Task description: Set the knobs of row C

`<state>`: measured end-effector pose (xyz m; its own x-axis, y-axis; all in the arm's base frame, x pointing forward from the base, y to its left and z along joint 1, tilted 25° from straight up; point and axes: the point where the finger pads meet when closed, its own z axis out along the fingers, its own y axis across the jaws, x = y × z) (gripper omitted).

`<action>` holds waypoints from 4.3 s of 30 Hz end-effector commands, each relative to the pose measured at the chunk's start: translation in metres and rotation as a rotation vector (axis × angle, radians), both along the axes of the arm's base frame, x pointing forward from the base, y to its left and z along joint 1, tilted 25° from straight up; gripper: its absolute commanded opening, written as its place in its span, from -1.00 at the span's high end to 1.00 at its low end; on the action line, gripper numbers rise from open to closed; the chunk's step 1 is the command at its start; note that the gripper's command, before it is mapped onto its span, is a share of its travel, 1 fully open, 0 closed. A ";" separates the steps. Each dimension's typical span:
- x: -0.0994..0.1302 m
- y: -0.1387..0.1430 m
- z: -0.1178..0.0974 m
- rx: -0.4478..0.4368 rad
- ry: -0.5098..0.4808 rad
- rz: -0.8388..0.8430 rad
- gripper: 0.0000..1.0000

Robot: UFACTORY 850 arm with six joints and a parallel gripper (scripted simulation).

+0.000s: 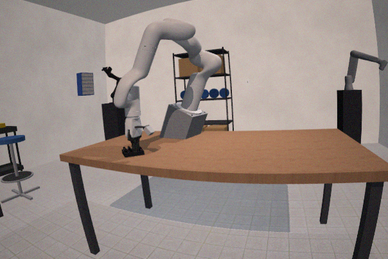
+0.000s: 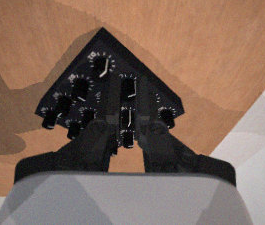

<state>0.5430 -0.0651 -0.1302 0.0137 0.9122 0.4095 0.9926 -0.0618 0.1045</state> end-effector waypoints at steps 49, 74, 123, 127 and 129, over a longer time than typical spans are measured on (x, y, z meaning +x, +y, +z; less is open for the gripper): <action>0.001 -0.001 0.001 0.092 0.343 -0.720 0.84; 0.001 -0.001 0.001 0.092 0.345 -0.726 0.61; -0.003 -0.015 0.033 0.092 0.345 -0.726 0.61; -0.003 -0.015 0.033 0.092 0.345 -0.726 0.61; -0.003 -0.015 0.033 0.092 0.345 -0.726 0.61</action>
